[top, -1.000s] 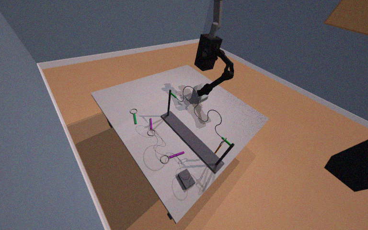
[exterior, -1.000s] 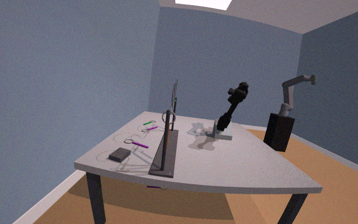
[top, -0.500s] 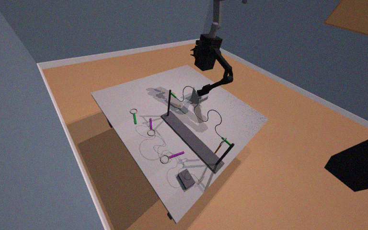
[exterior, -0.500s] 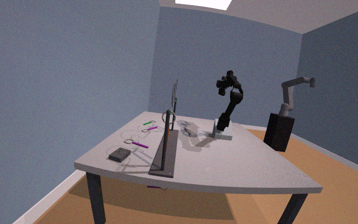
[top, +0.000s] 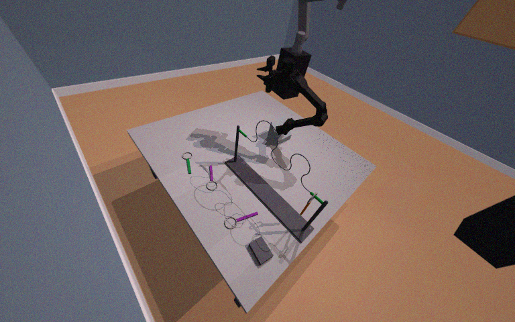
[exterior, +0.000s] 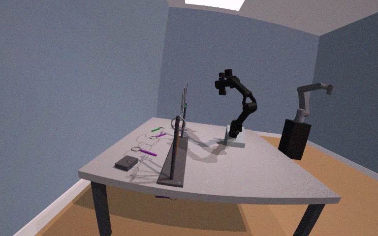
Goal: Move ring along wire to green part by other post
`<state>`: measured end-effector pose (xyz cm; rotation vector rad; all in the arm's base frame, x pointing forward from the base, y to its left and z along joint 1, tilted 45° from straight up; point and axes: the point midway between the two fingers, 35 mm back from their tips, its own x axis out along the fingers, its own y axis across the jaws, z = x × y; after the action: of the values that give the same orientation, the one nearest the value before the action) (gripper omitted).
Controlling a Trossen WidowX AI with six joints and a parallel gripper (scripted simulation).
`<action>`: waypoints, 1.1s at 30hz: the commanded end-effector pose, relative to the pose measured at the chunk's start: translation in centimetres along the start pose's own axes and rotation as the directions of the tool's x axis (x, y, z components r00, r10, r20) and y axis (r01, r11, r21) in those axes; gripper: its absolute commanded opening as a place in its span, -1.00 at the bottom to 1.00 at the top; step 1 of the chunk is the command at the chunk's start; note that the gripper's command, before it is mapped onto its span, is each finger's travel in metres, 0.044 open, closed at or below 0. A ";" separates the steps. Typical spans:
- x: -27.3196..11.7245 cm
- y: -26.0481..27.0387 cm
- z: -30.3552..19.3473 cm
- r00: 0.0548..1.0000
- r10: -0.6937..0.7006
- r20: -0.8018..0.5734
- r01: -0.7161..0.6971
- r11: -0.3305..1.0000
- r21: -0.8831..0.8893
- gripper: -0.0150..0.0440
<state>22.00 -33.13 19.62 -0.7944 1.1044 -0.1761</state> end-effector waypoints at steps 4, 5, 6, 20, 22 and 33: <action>-2.4 -0.9 7.6 0.987 -0.104 0.121 0.119 0.986 -0.120 0.05; -2.8 -1.0 8.7 0.983 -0.118 0.142 0.137 0.981 -0.134 0.05; -3.3 -1.0 9.8 0.978 -0.131 0.163 0.155 0.977 -0.147 0.05; -9.8 2.6 22.8 0.872 -0.196 0.448 0.328 0.914 -0.238 0.05; -10.9 3.4 24.4 0.849 -0.198 0.489 0.349 0.906 -0.240 0.05; -18.6 8.5 31.4 0.689 -0.176 0.703 0.438 0.874 -0.211 0.05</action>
<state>37.97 -5.39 33.48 -1.2651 0.3630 0.0176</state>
